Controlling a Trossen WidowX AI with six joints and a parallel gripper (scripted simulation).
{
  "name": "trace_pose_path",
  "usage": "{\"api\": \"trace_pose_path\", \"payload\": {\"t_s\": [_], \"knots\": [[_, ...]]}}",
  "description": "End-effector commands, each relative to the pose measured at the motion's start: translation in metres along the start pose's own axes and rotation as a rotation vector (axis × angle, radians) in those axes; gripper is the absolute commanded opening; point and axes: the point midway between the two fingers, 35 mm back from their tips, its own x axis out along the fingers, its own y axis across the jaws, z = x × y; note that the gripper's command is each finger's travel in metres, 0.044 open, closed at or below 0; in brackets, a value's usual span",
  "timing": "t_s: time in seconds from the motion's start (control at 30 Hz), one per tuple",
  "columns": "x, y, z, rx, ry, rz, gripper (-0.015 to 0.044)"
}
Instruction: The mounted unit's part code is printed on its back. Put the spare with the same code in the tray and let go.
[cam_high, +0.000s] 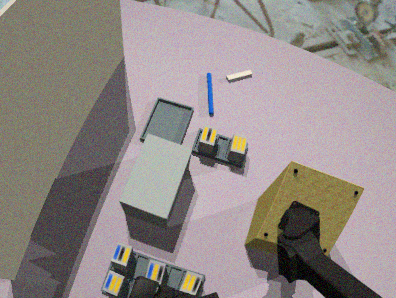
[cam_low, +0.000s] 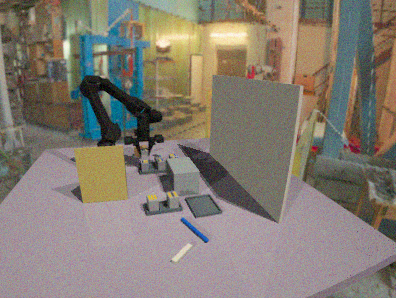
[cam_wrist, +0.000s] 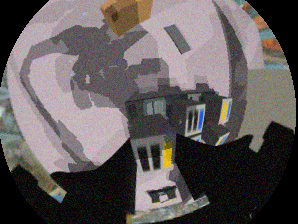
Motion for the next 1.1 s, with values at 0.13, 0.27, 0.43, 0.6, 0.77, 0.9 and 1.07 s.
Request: {"api": "trace_pose_path", "payload": {"t_s": [0.13, 0.27, 0.43, 0.6, 0.77, 0.9, 1.07], "knots": [[-0.037, 0.004, 0.002, -0.002, -0.012, -0.004, 0.0000], [-0.038, 0.004, 0.002, -0.002, -0.012, -0.004, 0.0000], [-0.044, 0.002, 0.000, 0.000, 0.000, -0.005, 0.0000], [-0.064, -0.001, -0.001, -0.001, 0.006, -0.003, 0.0000], [-0.084, -0.001, -0.001, -0.002, 0.005, -0.002, 0.0000], [-0.100, 0.001, 0.000, -0.001, -0.001, -0.002, 0.0000], [-0.110, 0.002, 0.002, -0.001, -0.007, -0.003, 0.0000]]}}
